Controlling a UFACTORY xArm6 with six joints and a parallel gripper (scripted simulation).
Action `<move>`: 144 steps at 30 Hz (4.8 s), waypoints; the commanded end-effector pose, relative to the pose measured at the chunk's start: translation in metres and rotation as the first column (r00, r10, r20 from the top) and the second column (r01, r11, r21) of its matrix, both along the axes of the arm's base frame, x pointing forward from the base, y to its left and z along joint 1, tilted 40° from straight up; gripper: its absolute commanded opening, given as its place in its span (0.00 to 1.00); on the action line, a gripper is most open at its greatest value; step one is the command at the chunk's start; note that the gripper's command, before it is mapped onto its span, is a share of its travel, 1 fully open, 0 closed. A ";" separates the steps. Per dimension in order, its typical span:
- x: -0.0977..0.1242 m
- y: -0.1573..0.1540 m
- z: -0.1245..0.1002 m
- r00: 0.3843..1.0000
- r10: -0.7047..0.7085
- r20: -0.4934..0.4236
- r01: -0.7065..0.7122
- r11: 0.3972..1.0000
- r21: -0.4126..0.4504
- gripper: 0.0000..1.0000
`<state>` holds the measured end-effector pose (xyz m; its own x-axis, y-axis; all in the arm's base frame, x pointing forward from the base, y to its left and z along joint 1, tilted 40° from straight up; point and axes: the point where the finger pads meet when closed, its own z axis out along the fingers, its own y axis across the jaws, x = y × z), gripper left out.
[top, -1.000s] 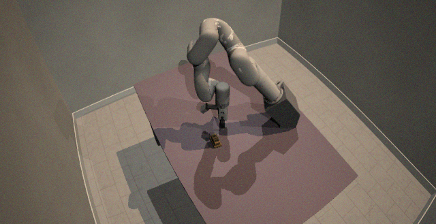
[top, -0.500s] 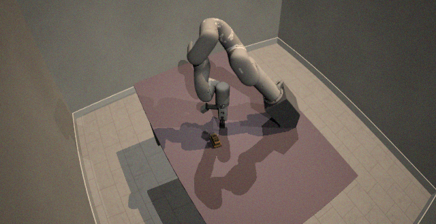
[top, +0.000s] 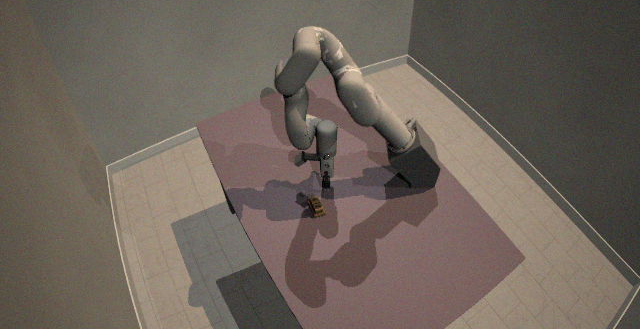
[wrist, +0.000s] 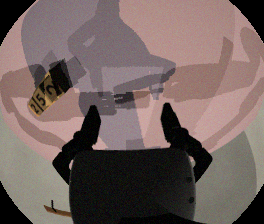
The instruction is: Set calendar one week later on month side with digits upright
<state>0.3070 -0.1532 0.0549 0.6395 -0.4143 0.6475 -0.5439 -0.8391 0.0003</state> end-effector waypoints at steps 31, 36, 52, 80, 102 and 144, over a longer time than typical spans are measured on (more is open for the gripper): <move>0.000 0.000 0.000 1.000 0.000 0.001 0.000 1.000 0.000 1.00; 0.000 0.000 0.000 1.000 0.000 0.001 0.000 1.000 0.000 1.00; -0.020 0.013 0.028 1.000 0.000 0.001 0.000 1.000 0.000 1.00; -0.029 0.023 0.047 1.000 -0.014 0.014 0.014 1.000 0.010 1.00; 0.035 0.070 0.083 0.856 -0.465 0.224 0.367 0.853 0.371 1.00; 0.046 0.110 0.092 0.558 -0.827 0.067 0.586 0.450 0.673 0.49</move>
<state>0.3528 -0.0431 0.1461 -0.2667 -0.9331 0.2413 -0.7958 0.0720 -0.6013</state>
